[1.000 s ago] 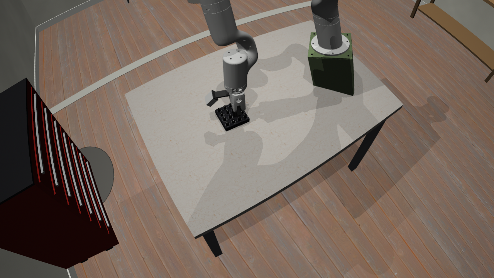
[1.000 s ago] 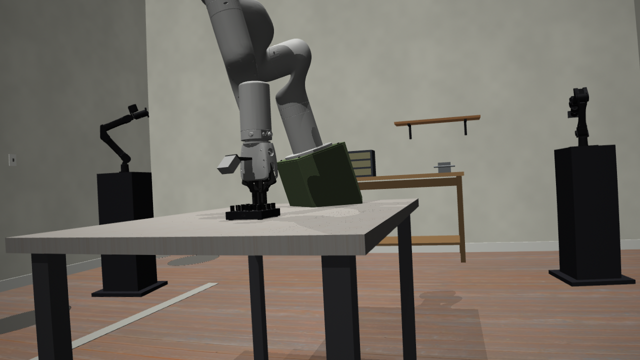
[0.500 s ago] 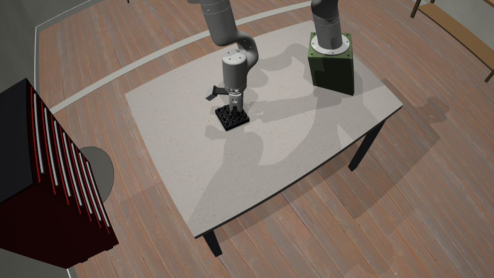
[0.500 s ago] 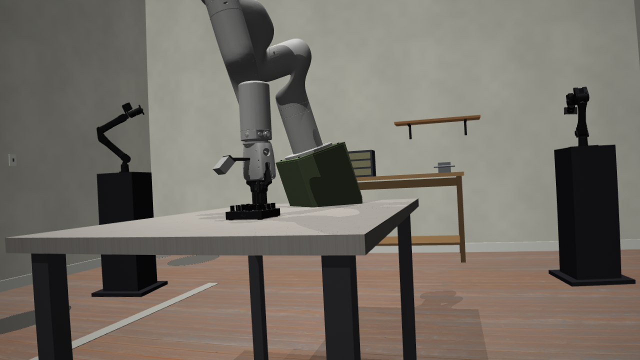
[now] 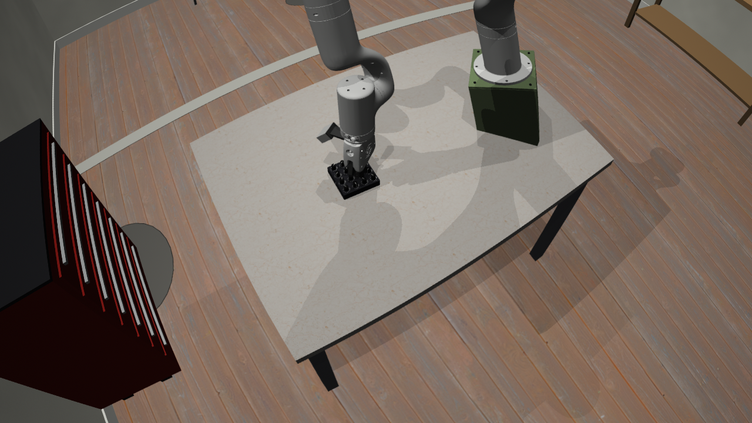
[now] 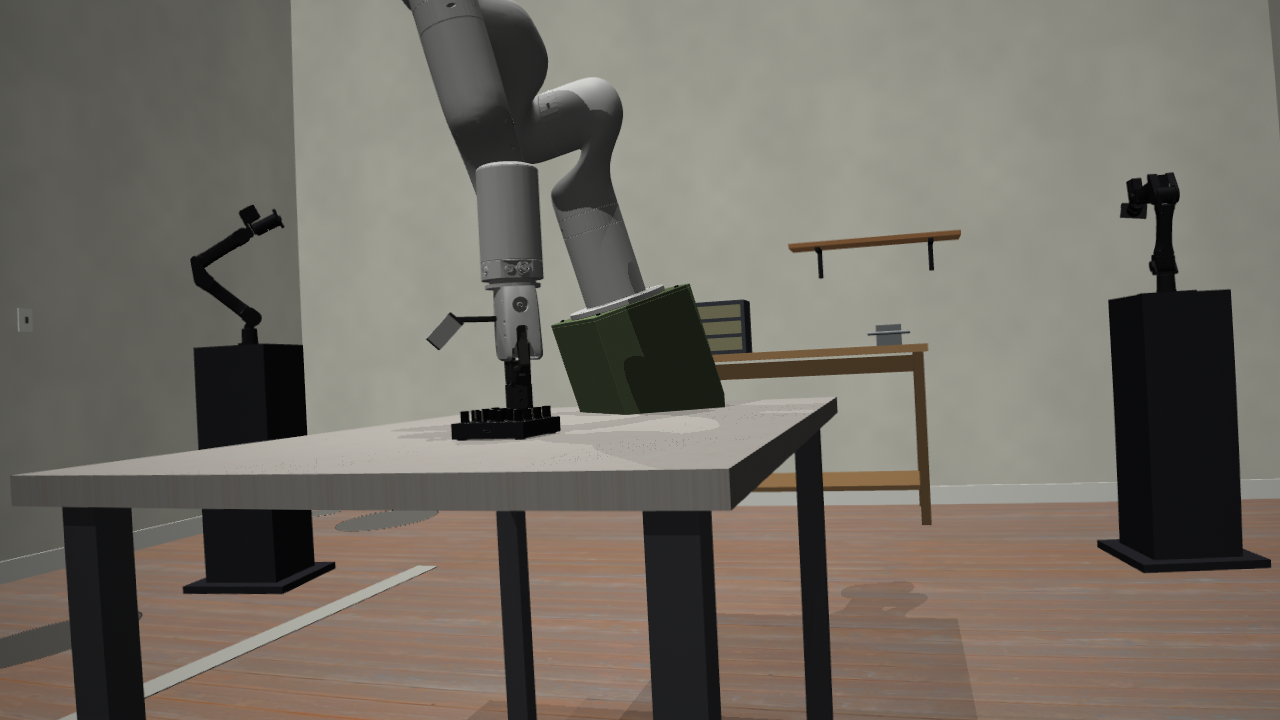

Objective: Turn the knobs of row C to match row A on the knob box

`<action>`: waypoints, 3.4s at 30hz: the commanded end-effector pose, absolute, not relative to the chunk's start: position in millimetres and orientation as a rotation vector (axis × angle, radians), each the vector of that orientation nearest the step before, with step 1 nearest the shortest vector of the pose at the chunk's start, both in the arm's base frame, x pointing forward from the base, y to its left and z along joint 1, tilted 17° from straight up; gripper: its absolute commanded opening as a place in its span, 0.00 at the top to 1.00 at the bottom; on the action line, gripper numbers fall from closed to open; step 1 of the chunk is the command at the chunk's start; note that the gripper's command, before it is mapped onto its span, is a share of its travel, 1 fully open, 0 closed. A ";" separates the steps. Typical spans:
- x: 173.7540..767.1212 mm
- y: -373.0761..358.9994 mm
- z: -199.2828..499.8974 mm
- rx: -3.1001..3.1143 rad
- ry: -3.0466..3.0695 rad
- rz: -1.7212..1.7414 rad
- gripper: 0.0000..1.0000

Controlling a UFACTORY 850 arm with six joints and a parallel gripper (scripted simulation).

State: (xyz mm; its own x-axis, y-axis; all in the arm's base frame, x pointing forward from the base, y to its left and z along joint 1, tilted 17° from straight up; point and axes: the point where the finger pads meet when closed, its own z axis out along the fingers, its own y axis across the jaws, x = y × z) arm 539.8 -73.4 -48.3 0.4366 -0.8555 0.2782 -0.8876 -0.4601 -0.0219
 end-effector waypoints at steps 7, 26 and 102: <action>540.4 -73.3 -47.7 2.373 -1.887 0.438 0.92; 540.4 -73.3 -47.7 2.061 -2.287 0.458 0.92; 537.1 -68.8 -29.5 1.901 -2.448 0.464 0.81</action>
State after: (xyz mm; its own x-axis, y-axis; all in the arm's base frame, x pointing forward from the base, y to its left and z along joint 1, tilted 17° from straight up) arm 537.7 -70.5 -36.5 -0.2638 -0.9466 0.1853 -0.9488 0.2201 -0.2264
